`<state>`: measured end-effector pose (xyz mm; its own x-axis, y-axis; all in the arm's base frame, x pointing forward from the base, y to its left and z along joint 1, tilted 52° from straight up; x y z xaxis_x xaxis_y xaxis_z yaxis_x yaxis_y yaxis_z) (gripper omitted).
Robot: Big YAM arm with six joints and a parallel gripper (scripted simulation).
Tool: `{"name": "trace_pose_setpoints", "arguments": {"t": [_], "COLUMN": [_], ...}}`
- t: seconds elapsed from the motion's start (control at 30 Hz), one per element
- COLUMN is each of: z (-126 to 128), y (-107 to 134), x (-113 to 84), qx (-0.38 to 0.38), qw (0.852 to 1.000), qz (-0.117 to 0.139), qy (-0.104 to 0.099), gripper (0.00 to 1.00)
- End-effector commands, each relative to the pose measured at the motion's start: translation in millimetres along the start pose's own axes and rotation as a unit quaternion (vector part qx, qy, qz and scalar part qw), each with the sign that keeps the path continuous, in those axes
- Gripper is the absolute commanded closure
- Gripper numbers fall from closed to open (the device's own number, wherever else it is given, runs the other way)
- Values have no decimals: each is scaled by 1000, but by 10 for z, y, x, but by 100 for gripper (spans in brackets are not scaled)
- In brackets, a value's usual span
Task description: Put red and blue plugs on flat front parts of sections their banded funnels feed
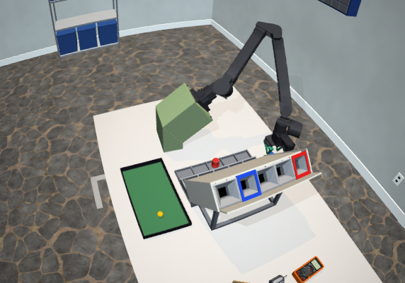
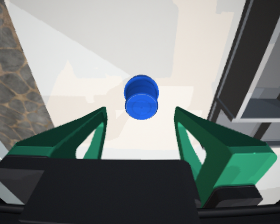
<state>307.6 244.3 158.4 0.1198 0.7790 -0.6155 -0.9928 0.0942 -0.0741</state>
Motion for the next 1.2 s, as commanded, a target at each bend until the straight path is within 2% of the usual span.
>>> {"name": "trace_pose_setpoints", "arguments": {"t": [0.0,0.6,0.77,1.17], "z": [-39,-39,-29,-36], "y": [-22,-21,33,42], "x": [1,4,84,233], "qx": [10,10,5,5], "qw": [1000,1000,1000,1000], "qz": [-3,-2,5,5], "qy": [1,1,2,3], "gripper": [37,37,37,37]}}
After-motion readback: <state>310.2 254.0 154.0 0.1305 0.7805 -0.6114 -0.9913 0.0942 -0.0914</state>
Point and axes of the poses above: the point where the finger pads meet when closed, its own x axis out along the fingers, its own z axis across the jaws, y = z × x, the point moved 3 cm from there along -x, back along the fingers, and after that the axes turned 1 degree about -x, right-handed, at the moved point
